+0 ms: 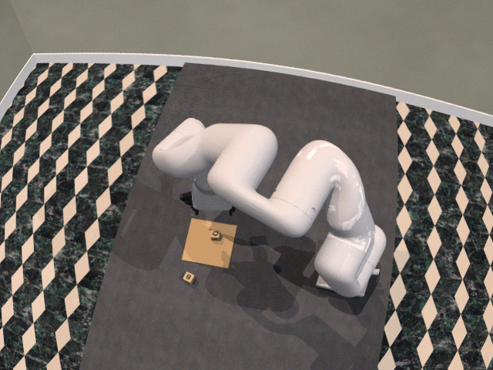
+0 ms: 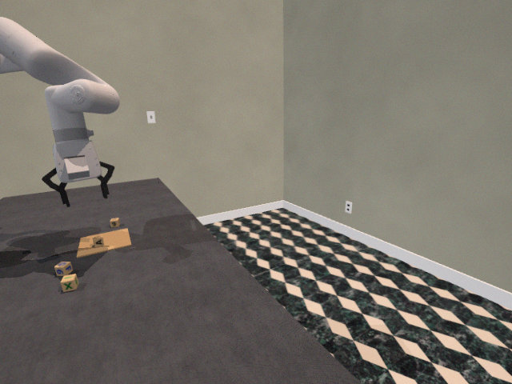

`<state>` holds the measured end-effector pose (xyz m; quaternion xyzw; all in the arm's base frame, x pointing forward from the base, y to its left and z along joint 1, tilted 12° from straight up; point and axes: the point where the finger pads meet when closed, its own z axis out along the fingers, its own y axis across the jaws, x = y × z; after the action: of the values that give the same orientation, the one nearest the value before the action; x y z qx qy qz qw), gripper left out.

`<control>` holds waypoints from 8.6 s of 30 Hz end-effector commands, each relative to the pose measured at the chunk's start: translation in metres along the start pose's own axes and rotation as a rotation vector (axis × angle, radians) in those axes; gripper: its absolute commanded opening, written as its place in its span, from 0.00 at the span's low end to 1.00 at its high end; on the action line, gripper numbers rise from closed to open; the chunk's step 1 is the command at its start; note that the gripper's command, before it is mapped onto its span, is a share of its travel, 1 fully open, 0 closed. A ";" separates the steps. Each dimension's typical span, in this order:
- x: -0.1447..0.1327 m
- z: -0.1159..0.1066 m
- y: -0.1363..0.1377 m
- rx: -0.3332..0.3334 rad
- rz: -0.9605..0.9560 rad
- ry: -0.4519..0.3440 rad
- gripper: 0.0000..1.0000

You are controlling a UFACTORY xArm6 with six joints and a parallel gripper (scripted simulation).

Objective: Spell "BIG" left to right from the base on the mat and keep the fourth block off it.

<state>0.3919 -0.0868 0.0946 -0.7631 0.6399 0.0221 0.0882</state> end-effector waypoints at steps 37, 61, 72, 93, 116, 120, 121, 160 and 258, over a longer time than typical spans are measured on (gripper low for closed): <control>-0.016 -0.003 -0.006 -0.049 0.288 -0.044 1.00; -0.016 0.005 -0.006 -0.060 0.817 -0.031 1.00; -0.016 0.009 -0.006 -0.064 1.054 -0.024 1.00; -0.016 0.016 -0.006 -0.071 1.495 -0.010 1.00; -0.017 0.024 -0.006 -0.077 2.013 0.010 1.00; -0.017 0.025 -0.006 -0.078 2.103 0.013 1.00; -0.017 0.026 -0.006 -0.078 2.126 0.014 1.00; -0.018 0.039 -0.006 -0.079 2.982 0.057 1.00; -0.019 0.084 -0.003 -0.079 3.177 0.068 0.63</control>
<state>0.3971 -0.0544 0.0203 -0.6510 -0.7519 -0.0864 0.0578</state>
